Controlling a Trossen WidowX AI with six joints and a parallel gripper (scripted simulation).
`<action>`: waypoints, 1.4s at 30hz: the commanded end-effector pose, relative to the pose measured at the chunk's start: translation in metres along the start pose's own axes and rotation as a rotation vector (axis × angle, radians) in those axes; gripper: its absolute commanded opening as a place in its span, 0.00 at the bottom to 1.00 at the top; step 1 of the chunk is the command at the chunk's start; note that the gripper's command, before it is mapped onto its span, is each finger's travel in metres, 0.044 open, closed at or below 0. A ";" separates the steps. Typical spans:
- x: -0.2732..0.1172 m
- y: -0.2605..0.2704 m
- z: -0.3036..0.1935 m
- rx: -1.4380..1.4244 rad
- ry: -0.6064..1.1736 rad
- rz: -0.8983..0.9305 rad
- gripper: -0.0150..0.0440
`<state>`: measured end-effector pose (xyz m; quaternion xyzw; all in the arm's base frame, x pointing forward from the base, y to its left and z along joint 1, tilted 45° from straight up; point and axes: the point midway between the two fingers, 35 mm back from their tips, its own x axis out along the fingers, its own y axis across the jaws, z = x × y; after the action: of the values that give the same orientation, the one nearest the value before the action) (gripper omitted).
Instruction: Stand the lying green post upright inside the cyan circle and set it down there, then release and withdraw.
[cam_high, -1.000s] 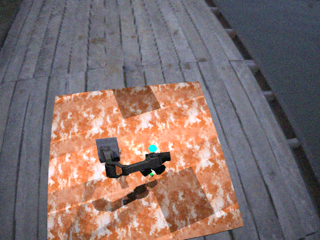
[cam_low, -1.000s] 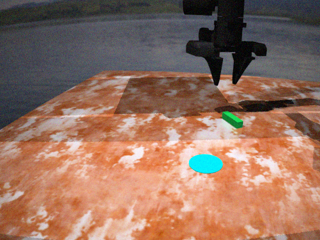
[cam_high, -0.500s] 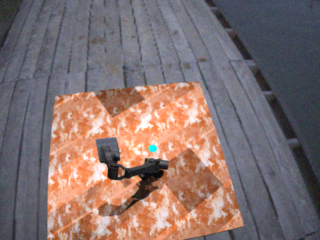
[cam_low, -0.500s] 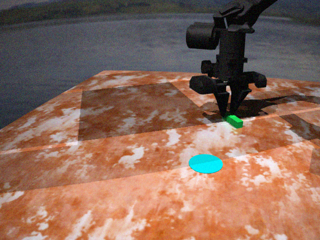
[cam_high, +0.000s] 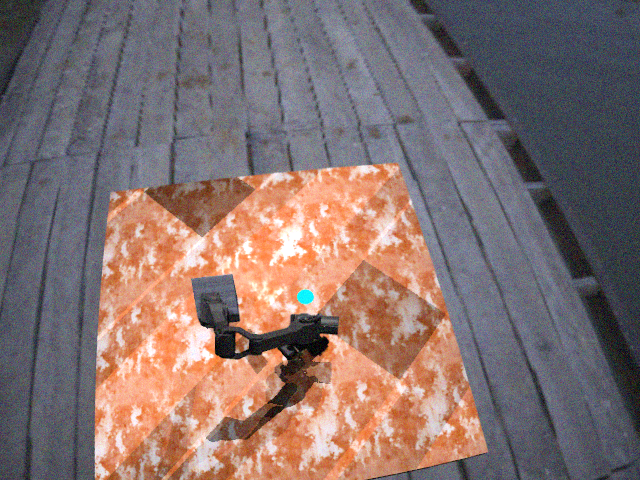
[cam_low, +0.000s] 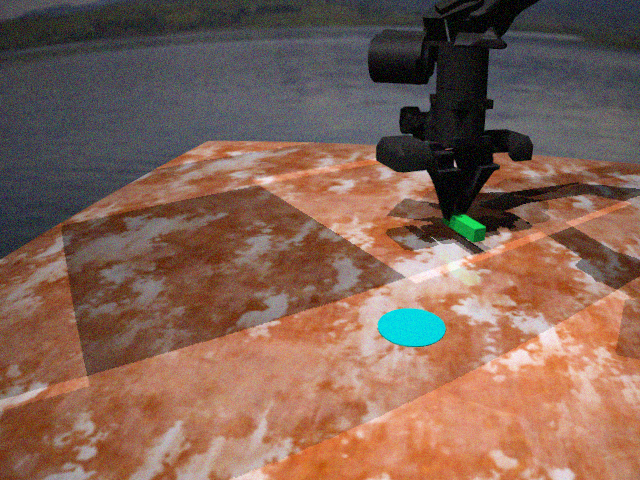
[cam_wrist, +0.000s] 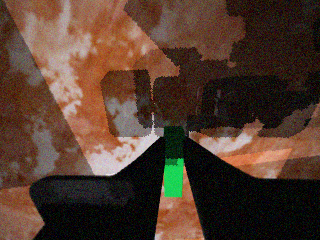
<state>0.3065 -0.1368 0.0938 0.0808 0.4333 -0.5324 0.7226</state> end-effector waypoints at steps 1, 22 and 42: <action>-0.011 0.001 0.000 0.004 0.003 0.002 0.29; -0.077 0.000 -0.001 0.003 0.005 0.001 0.29; -0.101 0.025 -0.018 -0.352 0.009 0.010 0.29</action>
<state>0.3088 -0.0519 0.1519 -0.0103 0.4975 -0.4698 0.7292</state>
